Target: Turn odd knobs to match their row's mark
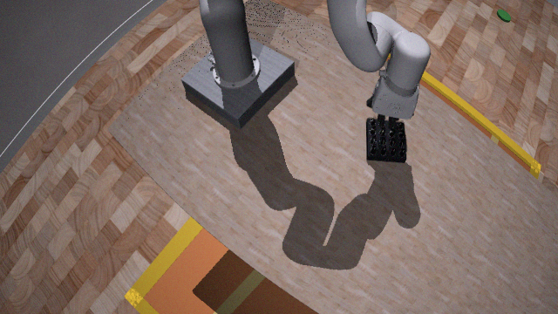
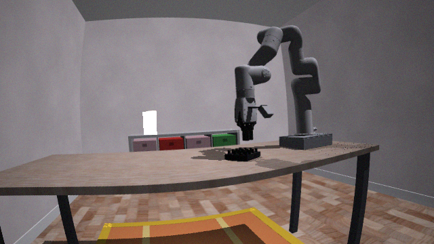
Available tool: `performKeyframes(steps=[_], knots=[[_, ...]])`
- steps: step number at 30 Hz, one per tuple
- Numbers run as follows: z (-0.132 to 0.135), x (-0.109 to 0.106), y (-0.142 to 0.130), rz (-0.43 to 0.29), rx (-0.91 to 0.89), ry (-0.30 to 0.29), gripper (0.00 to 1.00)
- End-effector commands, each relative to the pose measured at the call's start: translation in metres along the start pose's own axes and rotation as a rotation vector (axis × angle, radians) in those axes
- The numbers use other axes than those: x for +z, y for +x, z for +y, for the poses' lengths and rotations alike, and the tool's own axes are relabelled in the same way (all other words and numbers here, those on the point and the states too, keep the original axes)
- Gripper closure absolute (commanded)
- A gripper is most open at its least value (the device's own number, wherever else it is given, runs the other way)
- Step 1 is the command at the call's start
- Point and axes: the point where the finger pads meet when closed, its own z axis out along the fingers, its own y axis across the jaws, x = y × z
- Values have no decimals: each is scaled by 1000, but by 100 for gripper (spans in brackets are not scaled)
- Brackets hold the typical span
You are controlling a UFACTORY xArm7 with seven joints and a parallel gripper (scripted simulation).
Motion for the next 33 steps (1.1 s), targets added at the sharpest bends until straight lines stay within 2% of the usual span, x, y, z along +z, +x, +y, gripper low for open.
performKeyframes(steps=[1,14,16,17,31,33], knots=[[1,-2,0,13,-156,-6,81],[2,-5,-1,10,-507,-9,81],[2,-5,-1,10,-507,-9,81],[2,-6,-1,9,-586,-10,81],[2,-10,-1,2,-961,-13,81],[2,-10,-1,2,-961,-13,81]])
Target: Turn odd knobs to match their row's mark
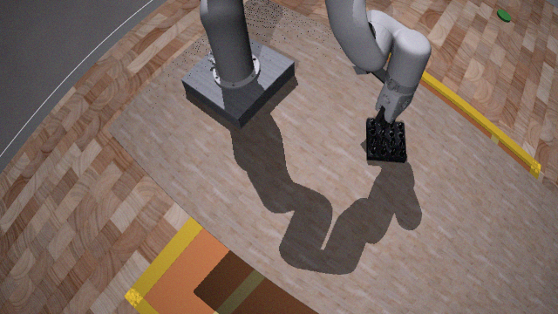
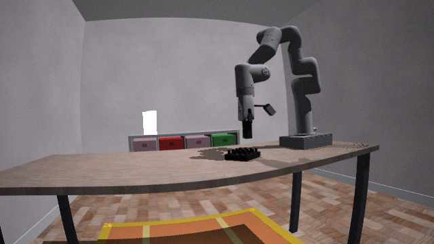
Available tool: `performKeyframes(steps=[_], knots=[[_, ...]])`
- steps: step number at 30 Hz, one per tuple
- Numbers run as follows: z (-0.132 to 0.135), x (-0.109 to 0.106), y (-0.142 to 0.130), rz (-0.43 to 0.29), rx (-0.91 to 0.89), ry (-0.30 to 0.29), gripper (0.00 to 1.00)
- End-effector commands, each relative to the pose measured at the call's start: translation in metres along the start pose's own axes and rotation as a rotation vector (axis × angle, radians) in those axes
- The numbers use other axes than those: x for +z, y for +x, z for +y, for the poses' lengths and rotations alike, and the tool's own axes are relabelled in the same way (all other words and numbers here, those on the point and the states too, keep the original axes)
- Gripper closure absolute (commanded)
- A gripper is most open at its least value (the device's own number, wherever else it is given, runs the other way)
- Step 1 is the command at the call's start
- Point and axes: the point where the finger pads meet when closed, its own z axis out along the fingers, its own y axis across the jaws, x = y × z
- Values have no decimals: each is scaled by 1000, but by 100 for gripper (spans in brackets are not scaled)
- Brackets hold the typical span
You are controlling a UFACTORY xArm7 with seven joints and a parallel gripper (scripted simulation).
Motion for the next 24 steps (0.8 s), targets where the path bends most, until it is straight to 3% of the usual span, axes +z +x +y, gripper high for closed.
performKeyframes(steps=[1,12,24], knots=[[1,-2,-2,3,-129,-14,81],[0,-6,-3,-4,-415,-12,81],[0,-6,-3,-5,-444,-11,81]])
